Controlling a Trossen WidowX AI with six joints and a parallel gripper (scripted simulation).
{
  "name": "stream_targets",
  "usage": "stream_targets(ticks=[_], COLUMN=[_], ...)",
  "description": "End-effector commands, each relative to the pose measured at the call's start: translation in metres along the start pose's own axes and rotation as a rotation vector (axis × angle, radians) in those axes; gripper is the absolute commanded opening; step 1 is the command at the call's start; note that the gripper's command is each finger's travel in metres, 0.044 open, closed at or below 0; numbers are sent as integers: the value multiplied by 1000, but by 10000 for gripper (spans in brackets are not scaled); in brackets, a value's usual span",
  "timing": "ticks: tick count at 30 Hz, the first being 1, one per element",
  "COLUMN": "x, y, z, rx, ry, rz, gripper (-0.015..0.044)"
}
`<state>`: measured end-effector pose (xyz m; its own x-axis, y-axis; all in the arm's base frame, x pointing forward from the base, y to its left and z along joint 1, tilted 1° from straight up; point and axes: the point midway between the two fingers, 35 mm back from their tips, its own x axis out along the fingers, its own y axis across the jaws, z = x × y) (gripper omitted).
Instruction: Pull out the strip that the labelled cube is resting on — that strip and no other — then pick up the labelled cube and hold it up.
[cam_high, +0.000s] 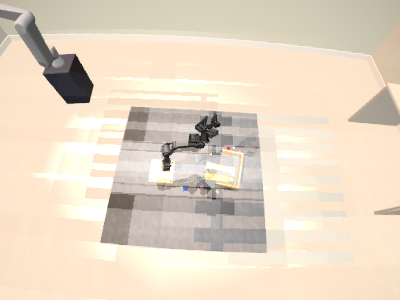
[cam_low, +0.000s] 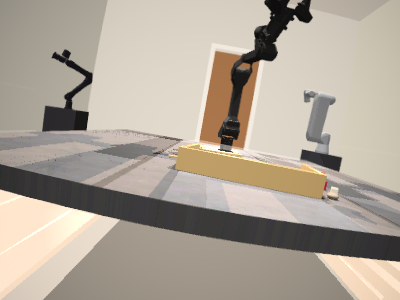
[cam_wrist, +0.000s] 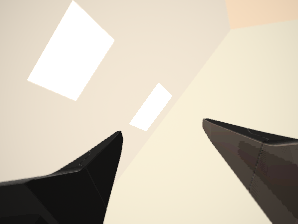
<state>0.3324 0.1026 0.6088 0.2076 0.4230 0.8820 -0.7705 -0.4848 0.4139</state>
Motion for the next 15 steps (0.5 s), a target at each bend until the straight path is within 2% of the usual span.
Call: stream_targets(ticks=[1, 8, 15], x=[0, -28, -91], y=[-1, -37, -75], z=[1, 28, 45], rx=[-7, -271, -565], ry=[-6, -172, -224], rz=[-7, -308, -717], gripper=[400, 400, 400])
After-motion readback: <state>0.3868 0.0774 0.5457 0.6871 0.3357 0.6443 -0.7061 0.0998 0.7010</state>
